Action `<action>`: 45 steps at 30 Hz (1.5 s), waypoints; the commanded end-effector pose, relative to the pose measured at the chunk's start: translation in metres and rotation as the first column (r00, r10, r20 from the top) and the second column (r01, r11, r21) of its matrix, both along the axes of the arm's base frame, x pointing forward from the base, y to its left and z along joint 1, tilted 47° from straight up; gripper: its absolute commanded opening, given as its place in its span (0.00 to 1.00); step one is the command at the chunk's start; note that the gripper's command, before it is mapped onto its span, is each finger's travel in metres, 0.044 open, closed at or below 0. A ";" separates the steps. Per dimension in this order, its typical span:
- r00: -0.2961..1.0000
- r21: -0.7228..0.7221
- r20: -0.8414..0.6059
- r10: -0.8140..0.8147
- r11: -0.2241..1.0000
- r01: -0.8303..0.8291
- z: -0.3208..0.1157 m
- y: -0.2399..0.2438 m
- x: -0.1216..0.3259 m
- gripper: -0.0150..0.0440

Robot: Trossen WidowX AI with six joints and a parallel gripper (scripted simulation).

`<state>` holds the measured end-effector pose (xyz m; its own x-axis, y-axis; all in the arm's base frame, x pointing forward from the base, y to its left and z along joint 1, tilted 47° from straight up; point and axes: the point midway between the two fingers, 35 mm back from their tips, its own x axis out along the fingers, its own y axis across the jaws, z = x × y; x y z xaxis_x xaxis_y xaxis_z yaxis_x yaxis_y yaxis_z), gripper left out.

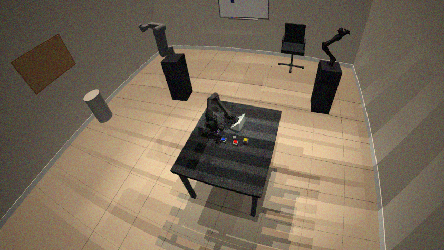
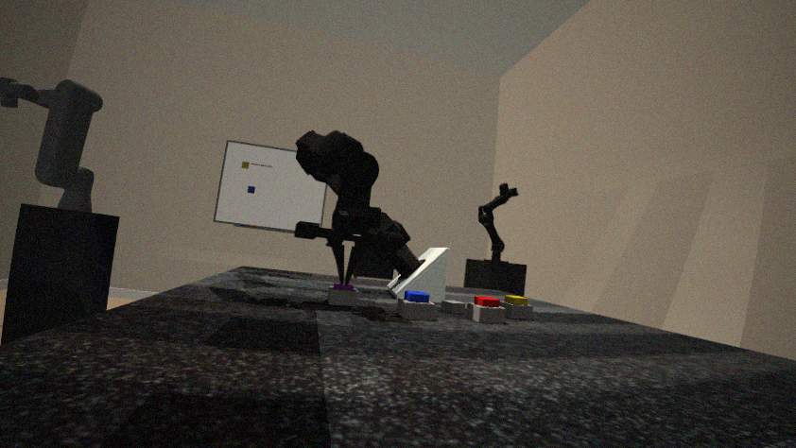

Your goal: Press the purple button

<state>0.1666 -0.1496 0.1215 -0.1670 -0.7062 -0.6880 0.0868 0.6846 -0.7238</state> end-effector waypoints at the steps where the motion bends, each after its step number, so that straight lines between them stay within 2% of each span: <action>1: 1.000 -0.002 -0.005 0.003 1.000 -0.003 0.000 0.000 -0.001 0.29; 8: 1.000 0.000 -0.001 0.000 1.000 0.000 0.001 0.001 0.000 0.29; 14: 1.000 -0.001 -0.006 0.002 1.000 -0.002 0.021 0.023 0.005 0.29; 19: 1.000 0.026 0.011 0.015 1.000 -0.015 0.011 0.039 0.029 0.51; 28: 0.999 0.093 0.027 0.031 0.995 -0.034 -0.044 0.127 0.107 0.91; 29: 0.999 0.096 0.025 0.031 0.995 -0.033 -0.051 0.138 0.113 0.93; 36: 1.000 0.087 0.009 0.021 0.996 -0.022 -0.116 0.226 0.134 0.93; 42: 1.000 0.042 0.002 0.008 0.999 -0.008 -0.184 0.297 0.118 0.93; 45: 1.000 0.022 0.003 0.003 1.000 -0.003 -0.205 0.314 0.108 0.93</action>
<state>0.2821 0.1501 -0.0675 -0.1569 -0.6826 -0.7138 0.0739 0.7126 -0.6977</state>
